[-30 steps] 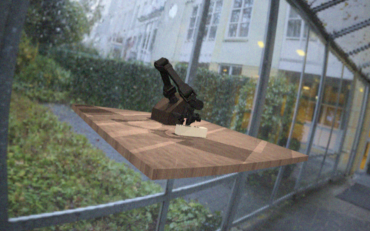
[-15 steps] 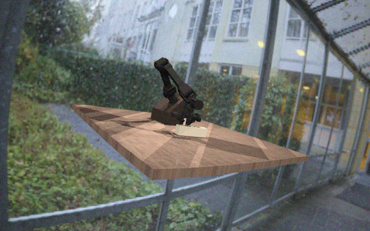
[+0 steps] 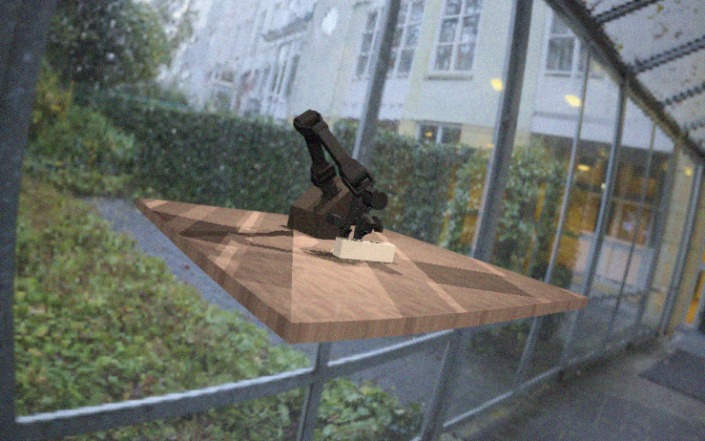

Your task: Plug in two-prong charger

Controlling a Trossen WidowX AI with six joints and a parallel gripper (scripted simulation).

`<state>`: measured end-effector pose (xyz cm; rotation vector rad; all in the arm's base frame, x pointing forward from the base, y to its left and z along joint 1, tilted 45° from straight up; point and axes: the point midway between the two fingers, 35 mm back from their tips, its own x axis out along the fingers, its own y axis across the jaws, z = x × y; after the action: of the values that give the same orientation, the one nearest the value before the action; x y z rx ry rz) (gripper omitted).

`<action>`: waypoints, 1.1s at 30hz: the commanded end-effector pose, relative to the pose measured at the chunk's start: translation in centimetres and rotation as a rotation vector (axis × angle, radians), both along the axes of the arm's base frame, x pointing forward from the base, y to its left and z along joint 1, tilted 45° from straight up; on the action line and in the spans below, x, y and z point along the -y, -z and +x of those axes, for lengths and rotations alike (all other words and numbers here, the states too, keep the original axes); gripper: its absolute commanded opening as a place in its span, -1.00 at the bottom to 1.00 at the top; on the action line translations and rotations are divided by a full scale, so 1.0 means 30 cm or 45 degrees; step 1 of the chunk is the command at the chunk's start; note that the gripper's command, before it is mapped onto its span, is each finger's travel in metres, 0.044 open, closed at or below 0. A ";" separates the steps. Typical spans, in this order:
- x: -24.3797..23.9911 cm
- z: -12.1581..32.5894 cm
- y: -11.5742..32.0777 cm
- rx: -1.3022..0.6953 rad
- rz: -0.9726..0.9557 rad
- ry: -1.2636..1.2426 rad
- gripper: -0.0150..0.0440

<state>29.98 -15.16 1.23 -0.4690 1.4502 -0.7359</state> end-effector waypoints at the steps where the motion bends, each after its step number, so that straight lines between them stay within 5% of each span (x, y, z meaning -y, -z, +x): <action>1: -0.001 0.026 -0.007 0.034 0.001 -0.012 -0.49; 26: 0.000 -0.001 0.003 0.000 0.000 -0.001 -0.49; 33: 0.000 -0.001 0.003 0.000 0.000 -0.001 0.13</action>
<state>29.85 -15.14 1.10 -0.4710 1.4540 -0.7342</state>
